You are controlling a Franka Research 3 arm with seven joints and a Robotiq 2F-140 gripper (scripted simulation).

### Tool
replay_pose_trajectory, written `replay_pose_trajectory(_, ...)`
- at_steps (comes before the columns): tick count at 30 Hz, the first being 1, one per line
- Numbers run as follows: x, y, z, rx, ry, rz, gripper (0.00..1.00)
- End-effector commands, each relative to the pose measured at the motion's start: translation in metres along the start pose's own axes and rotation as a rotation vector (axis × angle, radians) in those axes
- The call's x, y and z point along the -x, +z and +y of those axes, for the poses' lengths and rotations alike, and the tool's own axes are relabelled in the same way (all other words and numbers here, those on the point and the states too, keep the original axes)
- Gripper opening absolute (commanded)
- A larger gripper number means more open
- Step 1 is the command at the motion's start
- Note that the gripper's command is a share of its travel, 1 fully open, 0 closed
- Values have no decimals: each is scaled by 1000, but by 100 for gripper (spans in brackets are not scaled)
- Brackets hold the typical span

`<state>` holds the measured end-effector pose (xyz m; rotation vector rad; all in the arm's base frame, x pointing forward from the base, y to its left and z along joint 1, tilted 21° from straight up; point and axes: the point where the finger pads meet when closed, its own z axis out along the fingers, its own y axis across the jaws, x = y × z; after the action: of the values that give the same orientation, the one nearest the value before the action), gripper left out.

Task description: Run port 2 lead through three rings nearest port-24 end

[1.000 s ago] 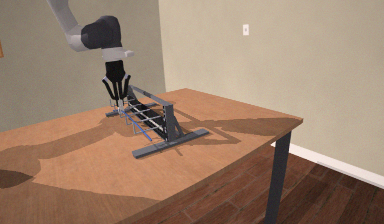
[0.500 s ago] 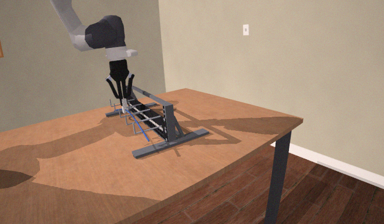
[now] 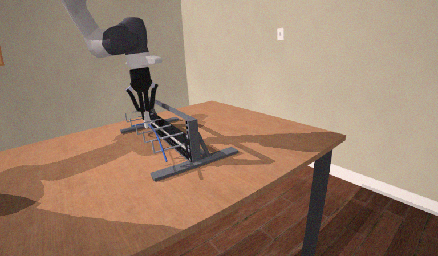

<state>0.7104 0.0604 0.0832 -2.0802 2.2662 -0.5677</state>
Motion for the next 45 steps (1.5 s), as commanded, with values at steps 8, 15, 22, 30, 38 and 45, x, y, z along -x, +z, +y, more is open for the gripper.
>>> replay_pose_trajectory(8, 1, 1, -2, 8, -10, 0, 0)
replay_pose_trajectory(15, 1, 1, -2, 8, -10, 0, 0)
replay_pose_trajectory(22, 1, 1, -2, 8, -10, 0, 0)
replay_pose_trajectory(30, 1, 1, -2, 8, -10, 0, 20)
replay_pose_trajectory(38, 1, 1, -2, 8, -10, 0, 20)
replay_pose_trajectory(45, 1, 1, -2, 8, -10, 0, 20)
